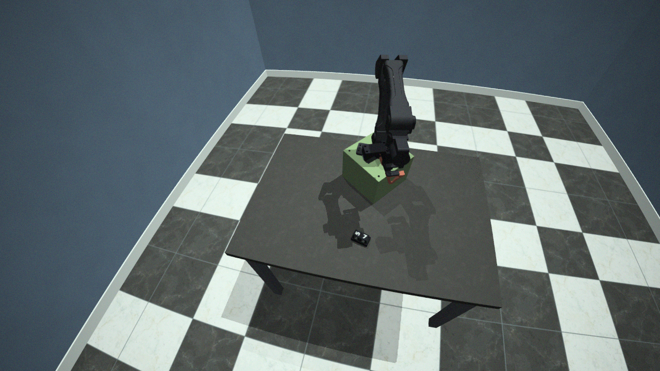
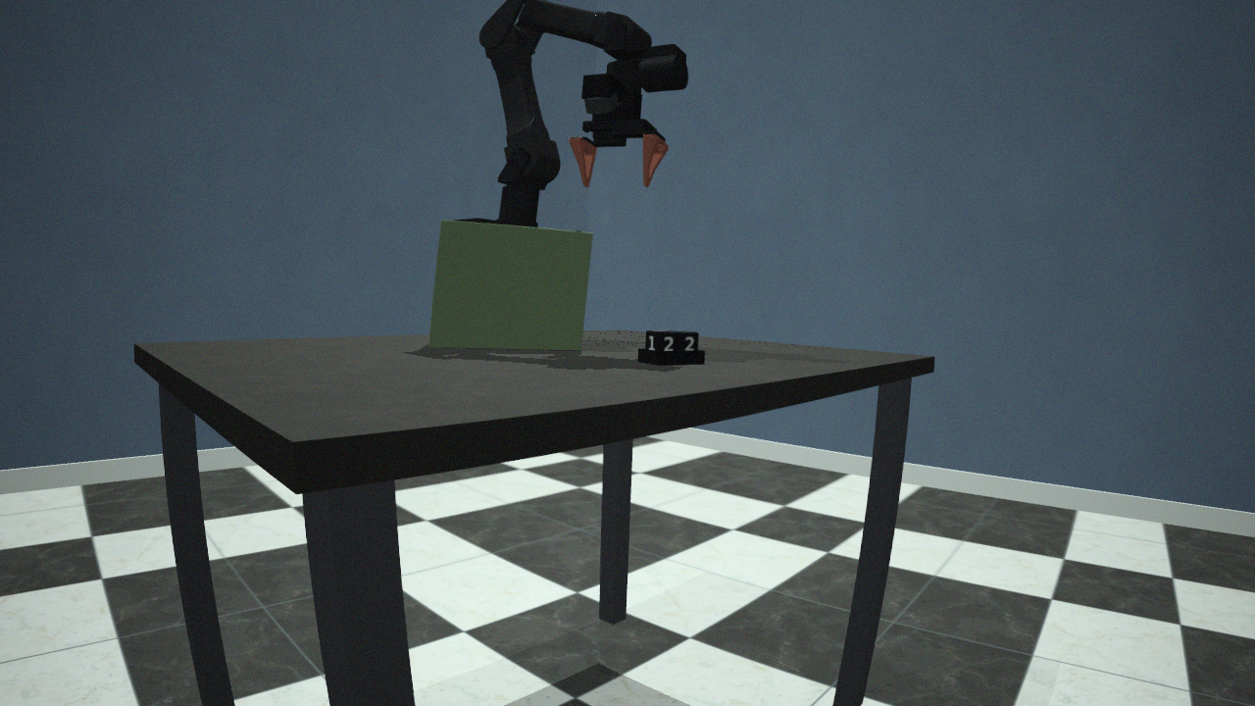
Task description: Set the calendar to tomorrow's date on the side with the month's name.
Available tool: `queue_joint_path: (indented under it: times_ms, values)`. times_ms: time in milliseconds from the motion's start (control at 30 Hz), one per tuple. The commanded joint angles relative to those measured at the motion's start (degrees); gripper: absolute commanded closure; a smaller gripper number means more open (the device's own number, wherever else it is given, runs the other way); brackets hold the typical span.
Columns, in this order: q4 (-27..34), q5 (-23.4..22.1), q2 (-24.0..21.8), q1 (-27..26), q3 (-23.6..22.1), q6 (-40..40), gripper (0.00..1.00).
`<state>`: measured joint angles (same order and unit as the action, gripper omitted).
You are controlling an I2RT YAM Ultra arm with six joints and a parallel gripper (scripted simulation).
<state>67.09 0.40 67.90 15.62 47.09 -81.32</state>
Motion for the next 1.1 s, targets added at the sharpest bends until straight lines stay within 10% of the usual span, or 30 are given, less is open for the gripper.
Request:
queue_joint_path:
  times_ms: [0, 567, 1067]
  values:
    - [-1.3, -0.1, 1.8, -0.9, 1.3, -0.8, 0.0]
    - [-20.5, -3.3, 40.4, -19.9, 20.4, -15.5, 0.0]
    - [-21.7, -3.6, 43.0, -21.2, 21.7, -16.4, 0.0]
